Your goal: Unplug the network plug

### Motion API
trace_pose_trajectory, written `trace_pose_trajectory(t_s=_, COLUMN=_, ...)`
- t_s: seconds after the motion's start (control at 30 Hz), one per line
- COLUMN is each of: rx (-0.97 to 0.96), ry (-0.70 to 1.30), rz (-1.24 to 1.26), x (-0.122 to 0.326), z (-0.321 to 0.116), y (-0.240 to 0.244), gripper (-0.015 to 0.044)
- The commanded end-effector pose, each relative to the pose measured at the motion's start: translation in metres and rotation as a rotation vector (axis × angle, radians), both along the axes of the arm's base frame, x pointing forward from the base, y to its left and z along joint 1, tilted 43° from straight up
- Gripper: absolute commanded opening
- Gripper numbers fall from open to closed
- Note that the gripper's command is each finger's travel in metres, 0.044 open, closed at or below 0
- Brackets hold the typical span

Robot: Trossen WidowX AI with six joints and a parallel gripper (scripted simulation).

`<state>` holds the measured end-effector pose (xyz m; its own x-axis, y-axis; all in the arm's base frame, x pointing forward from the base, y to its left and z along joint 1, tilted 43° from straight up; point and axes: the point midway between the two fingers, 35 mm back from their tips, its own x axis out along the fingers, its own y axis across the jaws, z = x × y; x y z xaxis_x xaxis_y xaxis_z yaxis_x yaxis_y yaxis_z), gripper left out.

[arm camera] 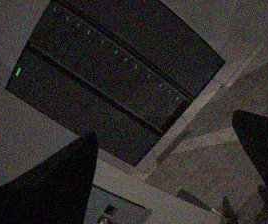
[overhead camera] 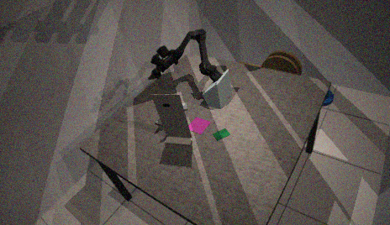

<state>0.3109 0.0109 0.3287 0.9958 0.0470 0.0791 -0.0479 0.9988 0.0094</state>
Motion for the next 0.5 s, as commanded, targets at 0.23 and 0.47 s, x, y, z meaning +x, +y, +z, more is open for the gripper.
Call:
trace_pose_trajectory(t_s=0.23, rx=0.166, ry=0.193, rz=0.156, x=0.006, z=-0.054, y=0.013, gripper=0.0190)
trace_pose_trajectory(t_s=0.47, rx=0.397, ry=0.420, rz=0.293, x=-0.001, z=-0.108, y=0.025, gripper=0.0156)
